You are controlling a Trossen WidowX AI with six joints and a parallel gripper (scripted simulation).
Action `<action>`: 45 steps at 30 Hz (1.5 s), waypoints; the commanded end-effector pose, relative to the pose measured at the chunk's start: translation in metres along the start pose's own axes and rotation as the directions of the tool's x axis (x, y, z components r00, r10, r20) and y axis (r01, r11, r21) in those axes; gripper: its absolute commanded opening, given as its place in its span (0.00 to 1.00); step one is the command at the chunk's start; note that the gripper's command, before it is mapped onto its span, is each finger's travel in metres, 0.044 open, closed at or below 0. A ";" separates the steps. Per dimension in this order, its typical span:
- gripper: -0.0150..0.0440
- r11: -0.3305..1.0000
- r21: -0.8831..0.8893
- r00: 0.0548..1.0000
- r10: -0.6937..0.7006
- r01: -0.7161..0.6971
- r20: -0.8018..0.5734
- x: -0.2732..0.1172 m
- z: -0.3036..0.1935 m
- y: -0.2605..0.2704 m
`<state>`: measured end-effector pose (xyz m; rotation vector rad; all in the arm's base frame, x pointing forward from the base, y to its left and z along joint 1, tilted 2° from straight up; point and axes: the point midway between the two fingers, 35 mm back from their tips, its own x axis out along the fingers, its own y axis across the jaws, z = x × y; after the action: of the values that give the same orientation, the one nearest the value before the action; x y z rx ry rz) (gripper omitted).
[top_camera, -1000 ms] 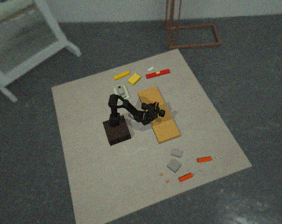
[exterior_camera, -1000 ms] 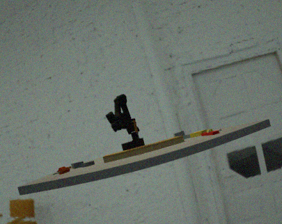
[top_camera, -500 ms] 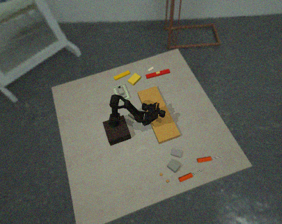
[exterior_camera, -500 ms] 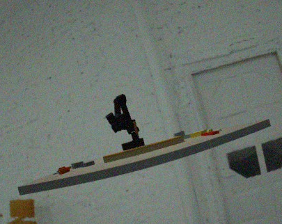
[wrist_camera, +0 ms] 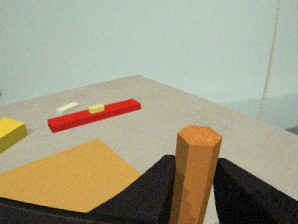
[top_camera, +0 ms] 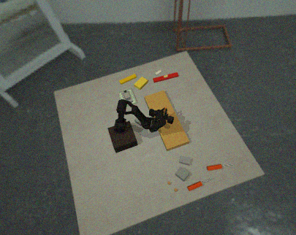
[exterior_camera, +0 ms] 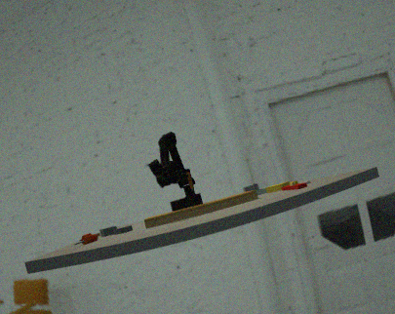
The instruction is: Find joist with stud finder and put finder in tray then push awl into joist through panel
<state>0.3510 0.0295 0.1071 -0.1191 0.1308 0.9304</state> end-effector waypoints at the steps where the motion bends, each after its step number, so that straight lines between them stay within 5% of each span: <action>1: 0.25 1.000 -0.009 1.000 0.006 -0.006 0.005 0.000 -0.001 0.001; 45: 0.25 1.000 -0.009 1.000 0.006 -0.006 0.005 0.005 -0.039 0.001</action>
<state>0.3521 0.0277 0.0704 -0.1195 0.1307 0.9303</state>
